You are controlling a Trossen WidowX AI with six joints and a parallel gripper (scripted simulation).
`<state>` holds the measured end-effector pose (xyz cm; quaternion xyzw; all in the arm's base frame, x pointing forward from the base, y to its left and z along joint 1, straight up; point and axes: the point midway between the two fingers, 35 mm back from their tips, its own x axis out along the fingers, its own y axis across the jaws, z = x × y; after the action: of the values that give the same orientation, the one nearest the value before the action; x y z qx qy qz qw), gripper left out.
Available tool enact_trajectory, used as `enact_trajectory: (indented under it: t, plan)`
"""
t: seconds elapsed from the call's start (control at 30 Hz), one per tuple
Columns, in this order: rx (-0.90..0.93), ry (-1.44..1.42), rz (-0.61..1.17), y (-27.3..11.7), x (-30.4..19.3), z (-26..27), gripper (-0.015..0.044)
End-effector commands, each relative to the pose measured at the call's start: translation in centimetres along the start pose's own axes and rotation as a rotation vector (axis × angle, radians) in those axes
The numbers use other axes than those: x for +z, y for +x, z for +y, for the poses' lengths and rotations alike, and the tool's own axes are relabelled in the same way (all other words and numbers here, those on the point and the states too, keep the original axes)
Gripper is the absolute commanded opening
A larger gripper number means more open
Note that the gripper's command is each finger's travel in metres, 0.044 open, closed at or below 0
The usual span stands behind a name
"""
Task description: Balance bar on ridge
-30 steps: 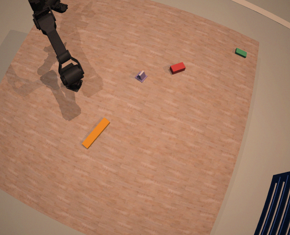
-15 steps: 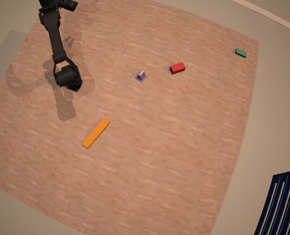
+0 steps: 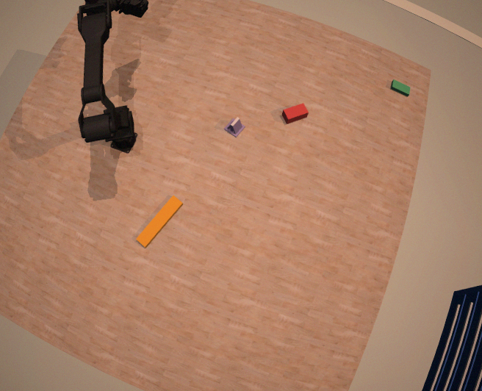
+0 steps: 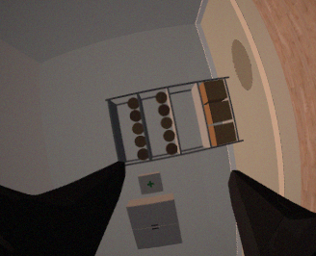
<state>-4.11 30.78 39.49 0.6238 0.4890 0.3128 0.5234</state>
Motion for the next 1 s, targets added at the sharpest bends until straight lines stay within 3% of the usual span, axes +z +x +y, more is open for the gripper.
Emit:
enact_trajectory:
  t: [0.0,0.97]
  plan:
    - [-0.012,-0.086,-0.037,0.9,1.2,-0.1,0.0315]
    - [-0.195,-0.59,-0.359,5.8,12.9,-0.7,0.0315]
